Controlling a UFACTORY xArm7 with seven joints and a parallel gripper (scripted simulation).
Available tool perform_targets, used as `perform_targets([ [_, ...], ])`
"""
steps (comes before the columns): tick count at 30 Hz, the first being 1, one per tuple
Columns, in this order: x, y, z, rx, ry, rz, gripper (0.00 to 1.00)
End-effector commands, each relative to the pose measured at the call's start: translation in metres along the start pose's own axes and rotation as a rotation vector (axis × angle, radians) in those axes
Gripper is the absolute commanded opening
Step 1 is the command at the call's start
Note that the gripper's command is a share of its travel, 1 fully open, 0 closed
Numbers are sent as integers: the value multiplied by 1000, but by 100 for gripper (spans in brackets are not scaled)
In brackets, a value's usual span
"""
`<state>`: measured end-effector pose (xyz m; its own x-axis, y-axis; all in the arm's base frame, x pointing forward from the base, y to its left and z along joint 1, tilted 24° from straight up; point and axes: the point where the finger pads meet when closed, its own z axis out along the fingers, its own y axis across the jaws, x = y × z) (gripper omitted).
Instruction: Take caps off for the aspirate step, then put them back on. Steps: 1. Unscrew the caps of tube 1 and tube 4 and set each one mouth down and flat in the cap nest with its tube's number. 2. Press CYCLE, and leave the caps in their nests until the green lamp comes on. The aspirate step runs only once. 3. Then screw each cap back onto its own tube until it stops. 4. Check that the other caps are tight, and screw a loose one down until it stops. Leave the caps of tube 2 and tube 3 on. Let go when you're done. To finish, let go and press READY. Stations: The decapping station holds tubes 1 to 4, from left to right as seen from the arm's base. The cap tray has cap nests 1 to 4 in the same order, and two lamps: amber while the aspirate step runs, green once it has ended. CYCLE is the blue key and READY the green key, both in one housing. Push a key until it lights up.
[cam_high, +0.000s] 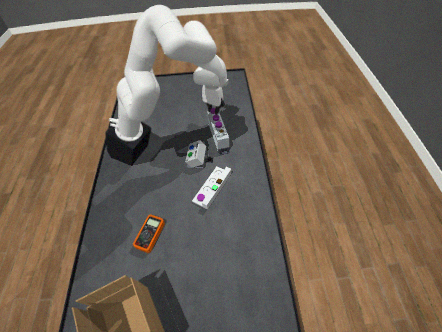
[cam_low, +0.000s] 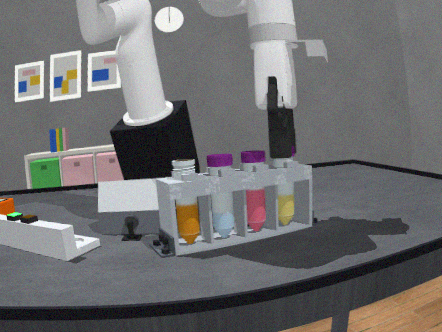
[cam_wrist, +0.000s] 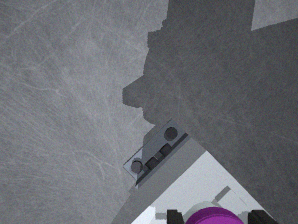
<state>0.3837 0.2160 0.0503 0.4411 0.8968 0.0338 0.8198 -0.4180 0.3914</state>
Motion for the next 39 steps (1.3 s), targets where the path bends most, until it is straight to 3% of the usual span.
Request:
perform_targets([
  [1,1,0,-1,-16,6,9,46],
  [10,1,0,-1,-15,6,9,46],
  [37,1,0,-3,-17,-3,-991,46],
  [39,1,0,-3,-17,-3,-991,46],
])
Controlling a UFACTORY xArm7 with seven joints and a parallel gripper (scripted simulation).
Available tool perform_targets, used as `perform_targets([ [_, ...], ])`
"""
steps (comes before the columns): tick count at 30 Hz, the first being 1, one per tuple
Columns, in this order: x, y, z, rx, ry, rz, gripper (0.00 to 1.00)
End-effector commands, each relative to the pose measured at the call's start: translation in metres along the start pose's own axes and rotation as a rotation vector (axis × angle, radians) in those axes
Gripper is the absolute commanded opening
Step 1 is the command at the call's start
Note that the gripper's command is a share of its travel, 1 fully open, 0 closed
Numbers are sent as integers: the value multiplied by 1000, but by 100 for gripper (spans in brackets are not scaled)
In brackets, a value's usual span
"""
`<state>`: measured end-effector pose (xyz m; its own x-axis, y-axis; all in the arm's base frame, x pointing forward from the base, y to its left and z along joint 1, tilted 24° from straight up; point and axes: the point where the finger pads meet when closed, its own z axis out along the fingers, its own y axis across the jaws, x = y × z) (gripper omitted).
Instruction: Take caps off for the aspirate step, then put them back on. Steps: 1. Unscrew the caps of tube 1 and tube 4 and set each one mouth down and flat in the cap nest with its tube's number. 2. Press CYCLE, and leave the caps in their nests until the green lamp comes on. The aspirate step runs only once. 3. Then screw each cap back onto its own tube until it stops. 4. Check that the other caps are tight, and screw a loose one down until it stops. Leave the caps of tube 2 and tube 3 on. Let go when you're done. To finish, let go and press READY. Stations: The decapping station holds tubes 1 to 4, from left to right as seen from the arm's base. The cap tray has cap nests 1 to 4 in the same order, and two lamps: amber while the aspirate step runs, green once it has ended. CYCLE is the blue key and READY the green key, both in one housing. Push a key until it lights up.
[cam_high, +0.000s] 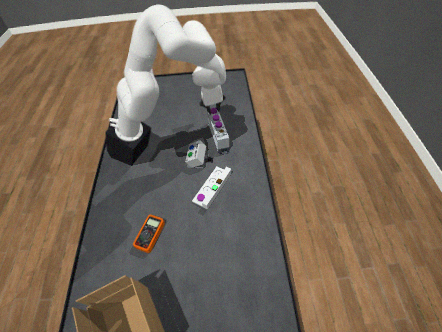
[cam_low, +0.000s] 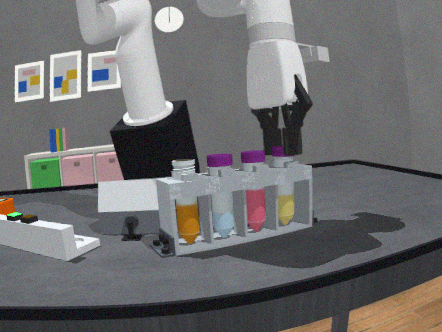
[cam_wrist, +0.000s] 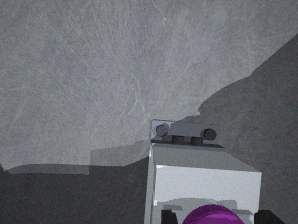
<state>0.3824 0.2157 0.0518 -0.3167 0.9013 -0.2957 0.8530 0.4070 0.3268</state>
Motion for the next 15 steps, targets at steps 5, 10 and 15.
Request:
perform_targets([
  [5,1,2,-2,30,23,-339,46],
  [10,1,2,-2,28,26,-539,46],
  [15,1,2,-2,26,29,-710,46],
])
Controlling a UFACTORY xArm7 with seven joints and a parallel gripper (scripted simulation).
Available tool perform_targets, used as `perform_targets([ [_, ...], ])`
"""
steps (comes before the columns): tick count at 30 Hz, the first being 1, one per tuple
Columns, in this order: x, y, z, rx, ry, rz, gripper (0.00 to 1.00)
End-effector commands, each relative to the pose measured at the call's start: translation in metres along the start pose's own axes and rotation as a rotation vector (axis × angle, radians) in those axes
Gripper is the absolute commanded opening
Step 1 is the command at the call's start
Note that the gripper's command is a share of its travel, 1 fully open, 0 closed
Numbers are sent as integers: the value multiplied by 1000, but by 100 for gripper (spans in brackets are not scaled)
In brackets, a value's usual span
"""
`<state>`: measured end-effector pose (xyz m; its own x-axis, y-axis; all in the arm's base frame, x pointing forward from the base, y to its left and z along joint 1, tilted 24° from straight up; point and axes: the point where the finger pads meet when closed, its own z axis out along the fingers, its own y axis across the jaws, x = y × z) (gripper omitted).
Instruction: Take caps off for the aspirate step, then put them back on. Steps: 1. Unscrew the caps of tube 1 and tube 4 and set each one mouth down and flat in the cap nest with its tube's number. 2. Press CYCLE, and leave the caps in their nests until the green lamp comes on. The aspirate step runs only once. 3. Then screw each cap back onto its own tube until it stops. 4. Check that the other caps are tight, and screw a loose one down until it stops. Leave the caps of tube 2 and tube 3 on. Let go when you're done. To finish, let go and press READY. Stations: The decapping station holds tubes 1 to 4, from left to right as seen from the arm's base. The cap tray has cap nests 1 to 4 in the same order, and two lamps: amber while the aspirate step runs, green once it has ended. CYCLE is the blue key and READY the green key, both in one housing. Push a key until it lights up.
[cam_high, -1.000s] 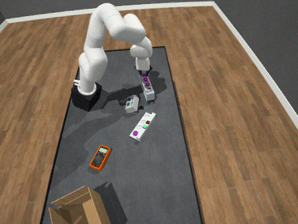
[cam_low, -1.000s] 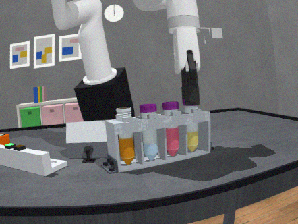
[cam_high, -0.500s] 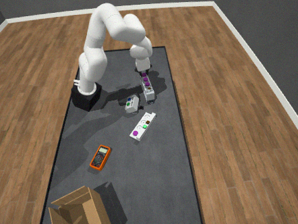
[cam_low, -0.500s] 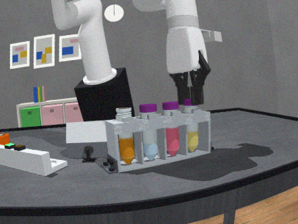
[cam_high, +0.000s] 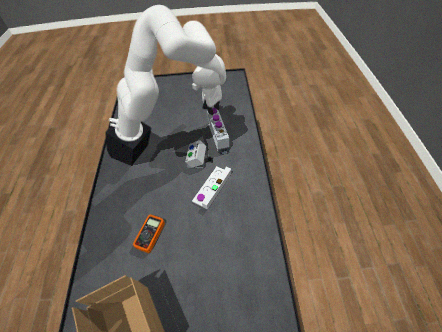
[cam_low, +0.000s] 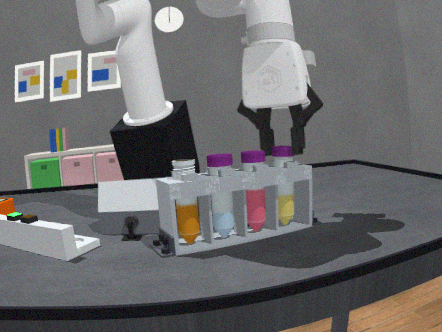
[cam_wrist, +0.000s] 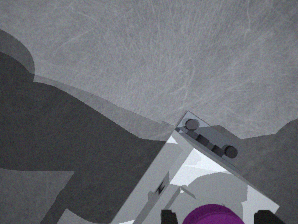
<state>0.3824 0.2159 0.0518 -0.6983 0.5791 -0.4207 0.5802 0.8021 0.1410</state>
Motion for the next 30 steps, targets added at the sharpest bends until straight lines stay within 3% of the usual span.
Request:
perform_targets([
  [1,0,2,-2,22,36,-189,46],
  [8,0,2,-2,22,36,-189,46],
  [9,0,2,-2,22,36,-189,0],
  [23,0,2,-2,22,36,-189,0],
  [30,0,2,-2,28,32,161,0],
])
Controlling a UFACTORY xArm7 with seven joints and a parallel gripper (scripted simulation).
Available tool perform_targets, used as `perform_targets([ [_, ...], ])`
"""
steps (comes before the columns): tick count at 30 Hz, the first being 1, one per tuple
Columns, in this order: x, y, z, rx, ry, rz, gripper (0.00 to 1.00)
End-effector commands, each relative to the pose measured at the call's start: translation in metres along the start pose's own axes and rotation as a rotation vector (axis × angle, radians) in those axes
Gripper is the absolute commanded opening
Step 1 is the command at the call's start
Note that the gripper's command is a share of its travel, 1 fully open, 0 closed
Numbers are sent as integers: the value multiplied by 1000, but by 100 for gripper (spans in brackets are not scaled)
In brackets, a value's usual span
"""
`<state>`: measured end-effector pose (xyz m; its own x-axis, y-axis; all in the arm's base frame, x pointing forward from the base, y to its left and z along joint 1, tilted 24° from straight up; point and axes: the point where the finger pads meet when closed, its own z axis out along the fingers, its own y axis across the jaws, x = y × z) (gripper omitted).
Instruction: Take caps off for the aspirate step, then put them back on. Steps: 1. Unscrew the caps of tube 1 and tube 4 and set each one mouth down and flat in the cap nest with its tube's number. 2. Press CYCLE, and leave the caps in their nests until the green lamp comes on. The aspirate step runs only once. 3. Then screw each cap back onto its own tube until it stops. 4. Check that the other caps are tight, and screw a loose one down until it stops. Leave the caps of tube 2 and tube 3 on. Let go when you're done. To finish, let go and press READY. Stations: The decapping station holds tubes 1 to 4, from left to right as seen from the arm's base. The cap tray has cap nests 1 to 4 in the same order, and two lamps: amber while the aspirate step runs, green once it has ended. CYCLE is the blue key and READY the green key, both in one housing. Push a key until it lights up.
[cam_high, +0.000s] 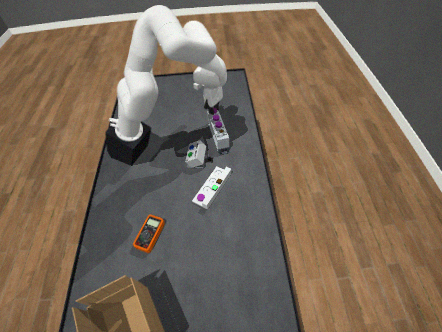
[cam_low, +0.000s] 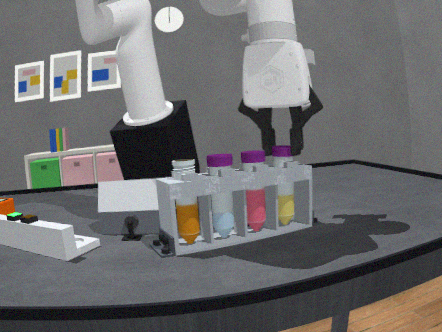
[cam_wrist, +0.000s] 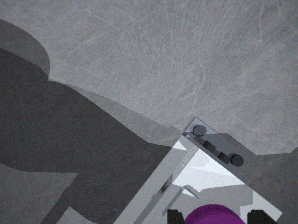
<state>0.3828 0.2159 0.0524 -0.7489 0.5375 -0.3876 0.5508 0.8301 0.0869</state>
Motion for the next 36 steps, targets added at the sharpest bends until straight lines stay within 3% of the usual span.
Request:
perform_targets([
  [1,0,2,-1,-10,-8,269,0],
  [6,0,2,-1,-10,-7,400,0],
  [30,0,2,-1,-11,1,1417,0],
  [36,0,2,-1,-14,-2,1440,0],
])
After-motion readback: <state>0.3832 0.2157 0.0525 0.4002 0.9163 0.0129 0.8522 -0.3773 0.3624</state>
